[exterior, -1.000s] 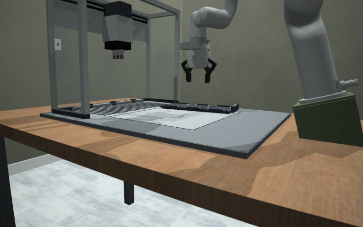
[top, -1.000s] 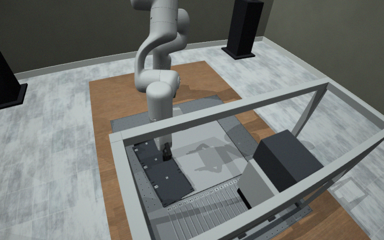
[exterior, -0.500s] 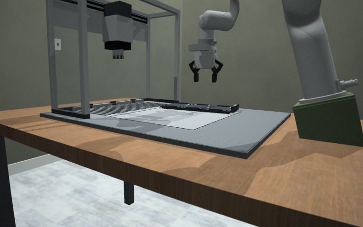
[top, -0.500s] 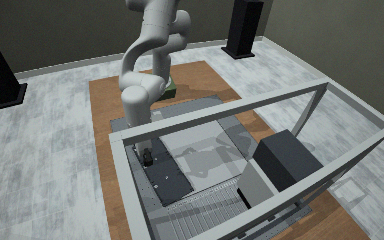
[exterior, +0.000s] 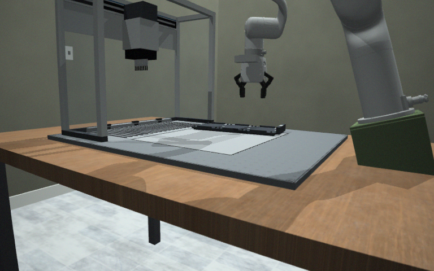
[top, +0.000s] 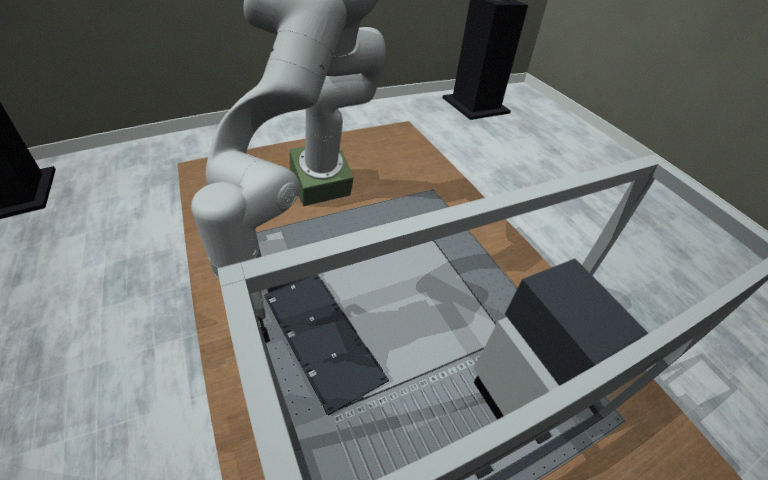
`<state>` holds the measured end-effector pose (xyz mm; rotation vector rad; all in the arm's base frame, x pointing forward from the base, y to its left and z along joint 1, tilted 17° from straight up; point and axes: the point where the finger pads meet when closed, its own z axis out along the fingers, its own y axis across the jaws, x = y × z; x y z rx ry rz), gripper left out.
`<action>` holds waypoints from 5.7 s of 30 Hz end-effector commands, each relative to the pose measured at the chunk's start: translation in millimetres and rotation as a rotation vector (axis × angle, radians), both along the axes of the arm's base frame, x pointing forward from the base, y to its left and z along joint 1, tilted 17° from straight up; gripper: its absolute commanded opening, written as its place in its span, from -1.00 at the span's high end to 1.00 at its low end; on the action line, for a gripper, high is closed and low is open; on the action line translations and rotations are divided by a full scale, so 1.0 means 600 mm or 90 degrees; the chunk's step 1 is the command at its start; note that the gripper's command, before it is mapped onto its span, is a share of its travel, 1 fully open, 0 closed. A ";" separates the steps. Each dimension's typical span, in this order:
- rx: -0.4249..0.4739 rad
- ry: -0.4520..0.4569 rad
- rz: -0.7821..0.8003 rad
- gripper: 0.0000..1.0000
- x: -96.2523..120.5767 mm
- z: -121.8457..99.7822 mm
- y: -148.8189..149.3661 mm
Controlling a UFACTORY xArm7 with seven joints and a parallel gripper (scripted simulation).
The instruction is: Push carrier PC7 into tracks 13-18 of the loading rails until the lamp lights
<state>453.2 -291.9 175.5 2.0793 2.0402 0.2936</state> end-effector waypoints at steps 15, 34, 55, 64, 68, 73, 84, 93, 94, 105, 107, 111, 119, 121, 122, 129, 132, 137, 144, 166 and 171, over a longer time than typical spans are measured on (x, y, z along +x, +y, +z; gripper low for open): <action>0.003 -0.002 0.001 -1.00 0.003 0.002 -0.025; 0.003 -0.002 0.001 -1.00 0.015 -0.038 -0.025; 0.003 -0.002 0.001 -1.00 0.030 -0.088 -0.025; 0.003 -0.002 0.001 -1.00 0.037 -0.112 -0.025; 0.003 -0.002 0.001 -1.00 0.039 -0.117 -0.025; 0.003 -0.002 0.001 -1.00 0.043 -0.131 -0.025; 0.003 -0.002 0.001 -1.00 0.048 -0.149 -0.026; 0.003 -0.002 0.001 -1.00 0.049 -0.151 -0.026; 0.003 -0.002 0.001 -1.00 0.049 -0.152 -0.026; 0.003 -0.002 0.001 -1.00 0.052 -0.162 -0.026; 0.003 -0.002 0.001 -1.00 0.053 -0.164 -0.026; 0.003 -0.002 0.001 -1.00 0.054 -0.168 -0.026; 0.003 -0.002 0.001 -1.00 0.056 -0.175 -0.026; 0.003 -0.002 0.001 -1.00 0.057 -0.177 -0.026; 0.003 -0.002 0.001 -1.00 0.057 -0.178 -0.026; 0.003 -0.002 0.001 -1.00 0.058 -0.181 -0.026; 0.003 -0.002 0.001 -1.00 0.058 -0.181 -0.026; 0.003 -0.002 0.001 -1.00 0.058 -0.181 -0.026; 0.003 -0.002 0.001 -1.00 0.058 -0.181 -0.020; 0.003 -0.002 0.001 -1.00 0.058 -0.181 -0.003; 0.003 -0.002 0.001 -1.00 0.058 -0.181 -0.001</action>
